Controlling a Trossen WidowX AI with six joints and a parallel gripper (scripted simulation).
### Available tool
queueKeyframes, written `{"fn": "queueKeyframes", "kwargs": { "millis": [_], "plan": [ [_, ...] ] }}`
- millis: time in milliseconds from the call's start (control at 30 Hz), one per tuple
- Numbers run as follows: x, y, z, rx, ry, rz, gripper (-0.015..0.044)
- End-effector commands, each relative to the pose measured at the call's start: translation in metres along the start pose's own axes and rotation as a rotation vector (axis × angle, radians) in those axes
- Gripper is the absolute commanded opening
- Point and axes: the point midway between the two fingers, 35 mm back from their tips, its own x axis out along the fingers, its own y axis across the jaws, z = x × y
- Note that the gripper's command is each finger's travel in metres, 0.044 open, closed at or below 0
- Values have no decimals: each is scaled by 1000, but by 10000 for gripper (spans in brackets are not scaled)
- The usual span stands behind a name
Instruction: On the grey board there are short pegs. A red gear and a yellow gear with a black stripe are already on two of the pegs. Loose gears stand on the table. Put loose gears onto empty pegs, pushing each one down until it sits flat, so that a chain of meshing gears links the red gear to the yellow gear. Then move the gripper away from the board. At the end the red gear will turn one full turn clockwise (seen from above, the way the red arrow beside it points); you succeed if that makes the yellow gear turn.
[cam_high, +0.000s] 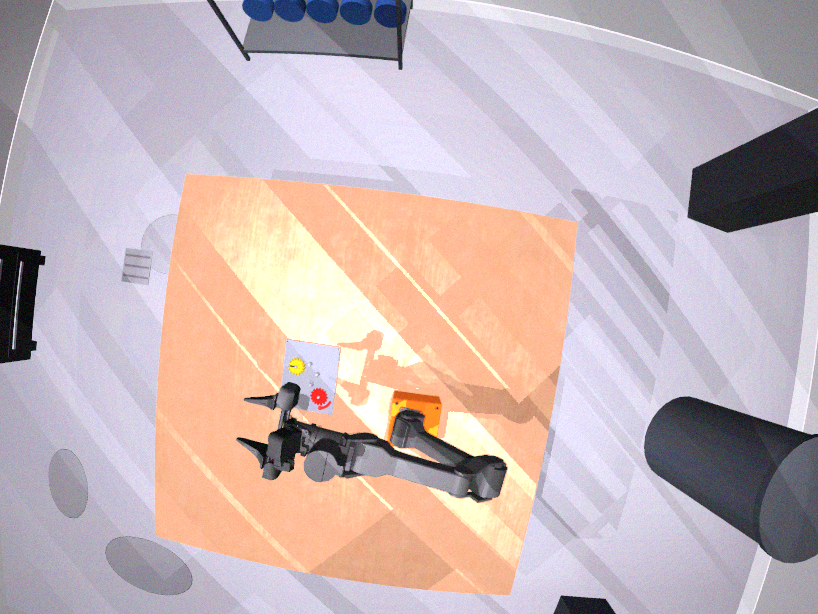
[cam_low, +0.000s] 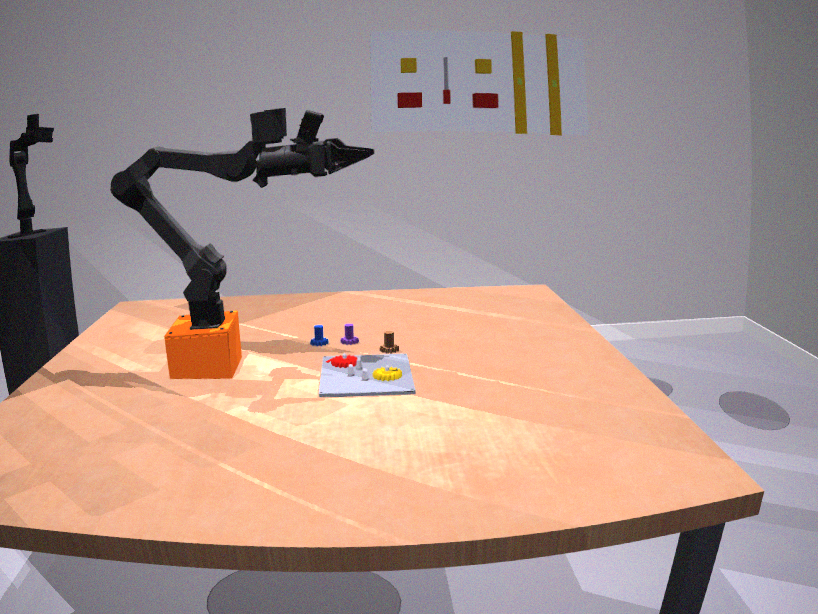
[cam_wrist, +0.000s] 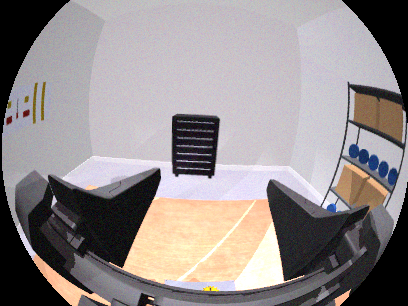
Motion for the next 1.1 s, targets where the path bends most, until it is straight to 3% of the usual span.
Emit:
{"fn": "queueKeyframes", "kwargs": {
  "millis": [0, 233, 367, 533, 900, 1067],
  "plan": [
    [1, 2, -2, -1, 10, 5, 426],
    [25, 64, -90, -82, 391, 194, 440],
    [16, 103, -141, -118, 601, 301, 440],
    [4, 126, -175, -170, 745, 371, 440],
    [-105, 188, -299, -628, 1399, 695, 440],
    [-121, 191, -310, -704, 1479, 732, 440]
  ]
}}
